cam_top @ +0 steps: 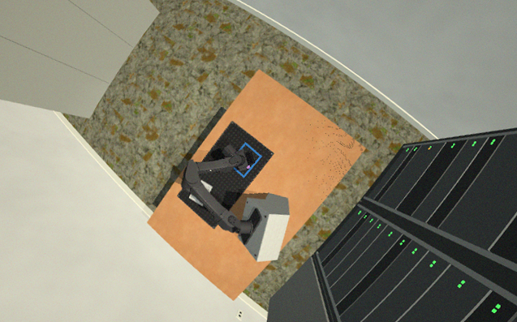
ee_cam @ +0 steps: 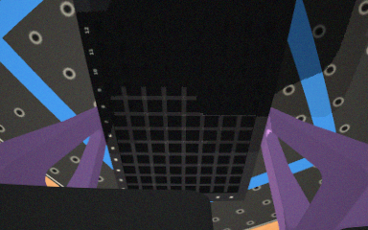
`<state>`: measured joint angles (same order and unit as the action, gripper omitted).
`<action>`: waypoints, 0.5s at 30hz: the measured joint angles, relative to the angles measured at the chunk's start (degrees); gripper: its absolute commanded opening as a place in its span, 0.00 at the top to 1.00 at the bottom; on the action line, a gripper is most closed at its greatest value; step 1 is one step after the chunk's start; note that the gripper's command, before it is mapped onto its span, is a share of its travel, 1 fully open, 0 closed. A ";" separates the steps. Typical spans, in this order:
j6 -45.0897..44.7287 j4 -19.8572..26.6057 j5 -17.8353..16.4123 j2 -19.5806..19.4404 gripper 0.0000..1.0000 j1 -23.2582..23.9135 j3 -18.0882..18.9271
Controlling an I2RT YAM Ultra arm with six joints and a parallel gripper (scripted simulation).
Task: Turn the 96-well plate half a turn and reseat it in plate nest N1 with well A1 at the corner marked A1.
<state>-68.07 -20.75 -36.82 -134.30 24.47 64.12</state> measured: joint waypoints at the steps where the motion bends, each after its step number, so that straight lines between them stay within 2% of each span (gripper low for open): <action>1: 0.07 -0.02 0.00 -0.13 1.00 -0.13 0.07; 15: 0.74 -0.72 0.39 -1.60 1.00 -0.94 1.40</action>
<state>-67.33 -21.47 -36.42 -135.90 23.53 65.52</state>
